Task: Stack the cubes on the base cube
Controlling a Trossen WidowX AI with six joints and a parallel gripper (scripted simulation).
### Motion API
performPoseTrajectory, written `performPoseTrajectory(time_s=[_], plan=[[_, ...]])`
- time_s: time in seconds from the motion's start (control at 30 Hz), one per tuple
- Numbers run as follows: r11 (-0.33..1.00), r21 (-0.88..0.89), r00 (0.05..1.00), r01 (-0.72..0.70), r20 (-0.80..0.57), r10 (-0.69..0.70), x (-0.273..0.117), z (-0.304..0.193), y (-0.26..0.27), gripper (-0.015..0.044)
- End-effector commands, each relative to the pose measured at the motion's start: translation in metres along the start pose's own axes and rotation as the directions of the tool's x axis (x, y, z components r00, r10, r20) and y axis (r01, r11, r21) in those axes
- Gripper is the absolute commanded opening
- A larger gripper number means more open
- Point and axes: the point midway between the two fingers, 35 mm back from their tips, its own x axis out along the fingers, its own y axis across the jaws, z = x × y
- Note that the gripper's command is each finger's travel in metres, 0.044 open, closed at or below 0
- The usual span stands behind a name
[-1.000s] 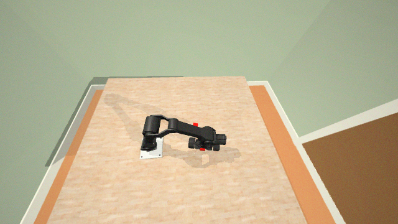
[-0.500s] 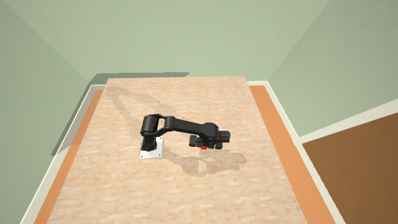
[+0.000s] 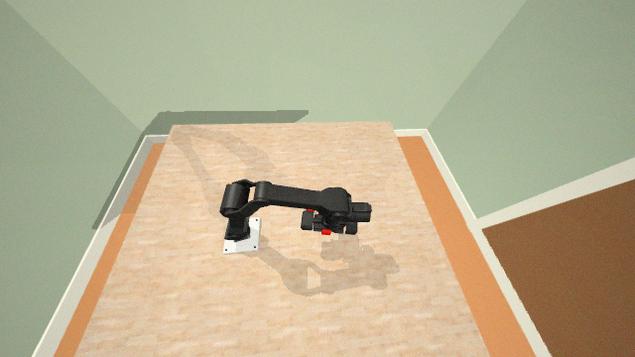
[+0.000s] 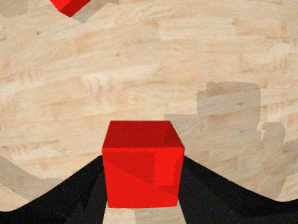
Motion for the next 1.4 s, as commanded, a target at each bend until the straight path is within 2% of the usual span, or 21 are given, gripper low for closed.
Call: performPoseTrajectory(time_s=[0.0, 1.37], plan=[[1.000, 0.005, 1.000, 0.007, -0.001, -0.007, -0.013, 0.000, 0.002, 0.0105], [0.991, 0.132, 1.000, -0.001, 0.009, -0.001, -0.003, 0.097, 0.069, 0.0105]])
